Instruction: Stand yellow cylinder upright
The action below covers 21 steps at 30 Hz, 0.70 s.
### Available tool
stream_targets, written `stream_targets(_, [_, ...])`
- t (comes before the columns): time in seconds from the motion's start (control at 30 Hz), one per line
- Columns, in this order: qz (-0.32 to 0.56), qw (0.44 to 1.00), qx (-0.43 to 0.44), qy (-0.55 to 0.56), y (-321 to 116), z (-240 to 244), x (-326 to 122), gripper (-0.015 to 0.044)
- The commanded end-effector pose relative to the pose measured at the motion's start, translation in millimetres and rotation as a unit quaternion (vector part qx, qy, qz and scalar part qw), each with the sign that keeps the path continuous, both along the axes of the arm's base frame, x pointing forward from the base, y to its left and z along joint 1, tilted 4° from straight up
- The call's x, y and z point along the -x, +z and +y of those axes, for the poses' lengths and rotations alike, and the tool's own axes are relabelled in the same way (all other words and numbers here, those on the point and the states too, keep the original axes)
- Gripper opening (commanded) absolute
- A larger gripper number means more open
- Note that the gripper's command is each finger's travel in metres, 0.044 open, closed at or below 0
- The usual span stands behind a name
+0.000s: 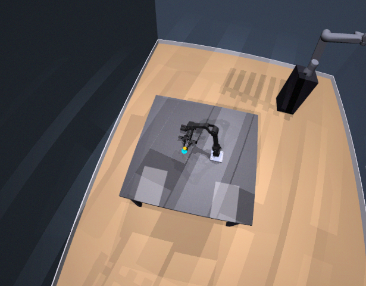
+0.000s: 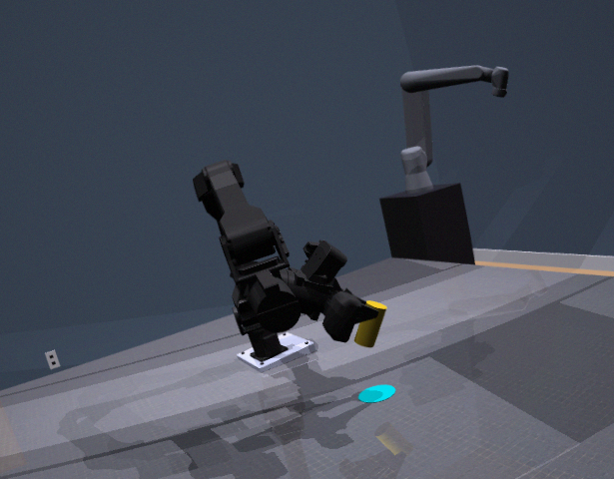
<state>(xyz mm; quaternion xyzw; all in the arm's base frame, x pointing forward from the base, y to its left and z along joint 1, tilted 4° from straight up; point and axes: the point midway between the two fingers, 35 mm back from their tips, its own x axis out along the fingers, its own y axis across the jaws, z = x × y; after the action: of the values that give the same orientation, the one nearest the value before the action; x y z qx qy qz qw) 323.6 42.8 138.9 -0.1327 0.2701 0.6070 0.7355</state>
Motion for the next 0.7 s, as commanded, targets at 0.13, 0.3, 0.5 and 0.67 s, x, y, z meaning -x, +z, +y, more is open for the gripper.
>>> stream_targets(0.13, [-0.015, 0.999, -0.029, -0.008, 0.7, -2.6, 0.9, 0.0105])
stream_targets(0.3, [-0.026, 0.999, -0.044, -0.014, 2.0, -4.3, 0.7, 0.0105])
stream_targets(0.5, [-0.039, 0.997, -0.062, -0.020, 3.7, -6.6, 0.4, 0.0105])
stream_targets(0.67, [-0.050, 0.995, -0.077, -0.026, 5.2, -8.6, 0.2, 0.0105])
